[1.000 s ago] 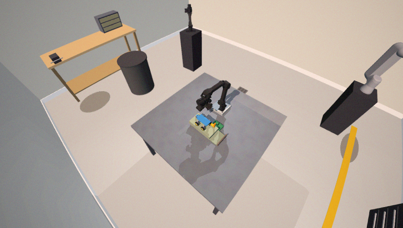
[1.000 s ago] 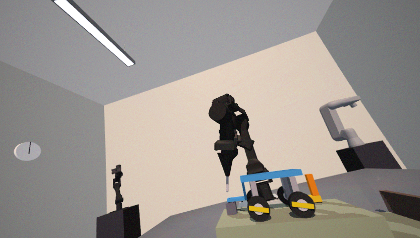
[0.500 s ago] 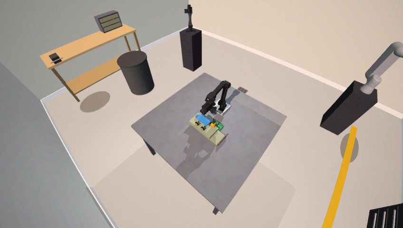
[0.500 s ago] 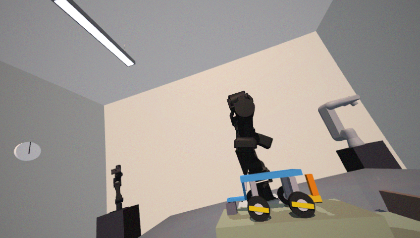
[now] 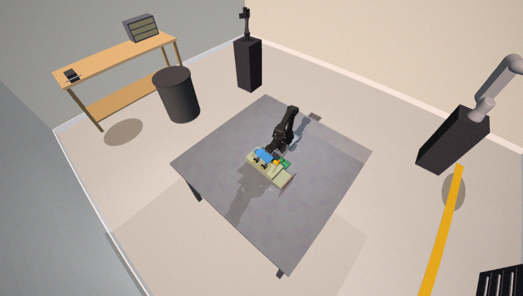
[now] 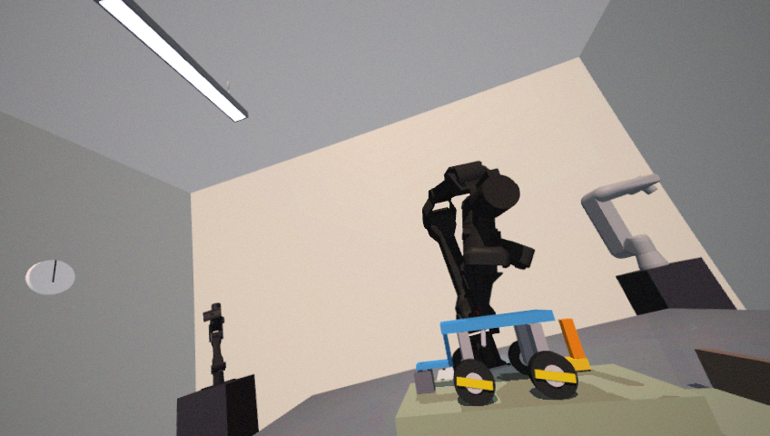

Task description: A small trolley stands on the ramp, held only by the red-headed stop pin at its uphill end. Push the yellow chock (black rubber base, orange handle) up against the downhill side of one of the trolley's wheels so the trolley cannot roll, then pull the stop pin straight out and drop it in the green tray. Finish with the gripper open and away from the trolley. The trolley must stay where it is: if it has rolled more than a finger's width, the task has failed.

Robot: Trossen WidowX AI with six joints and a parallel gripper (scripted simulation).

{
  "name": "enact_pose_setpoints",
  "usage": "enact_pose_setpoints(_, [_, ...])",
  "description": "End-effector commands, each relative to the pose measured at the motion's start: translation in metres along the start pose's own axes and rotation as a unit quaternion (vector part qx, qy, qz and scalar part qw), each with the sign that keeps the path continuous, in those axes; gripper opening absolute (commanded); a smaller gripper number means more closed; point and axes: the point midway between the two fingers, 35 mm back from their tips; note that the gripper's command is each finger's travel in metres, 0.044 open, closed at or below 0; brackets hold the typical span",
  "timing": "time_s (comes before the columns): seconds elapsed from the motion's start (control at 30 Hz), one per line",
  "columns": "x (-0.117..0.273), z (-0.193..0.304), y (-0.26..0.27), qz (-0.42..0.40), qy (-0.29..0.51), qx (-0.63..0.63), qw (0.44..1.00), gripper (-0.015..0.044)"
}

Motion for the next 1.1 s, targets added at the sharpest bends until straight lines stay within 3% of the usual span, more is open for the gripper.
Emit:
enact_pose_setpoints(0.0, [0.002, -0.015, 0.004, -0.002, -0.001, 0.000, 1.000, 0.0000])
enact_pose_setpoints(0.8, [0.013, -0.092, 0.028, -0.003, -0.004, 0.002, 1.000, 0.0000])
enact_pose_setpoints(1.07, [0.013, -0.090, 0.028, 0.000, -0.027, 0.111, 0.993, 0.0000])
Point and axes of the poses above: the point midway between the two fingers, 35 mm back from their tips, its own x axis back along the fingers, its own y axis across the jaws, z = x × y, and after that the axes turned 14 degrees about -x, right-handed
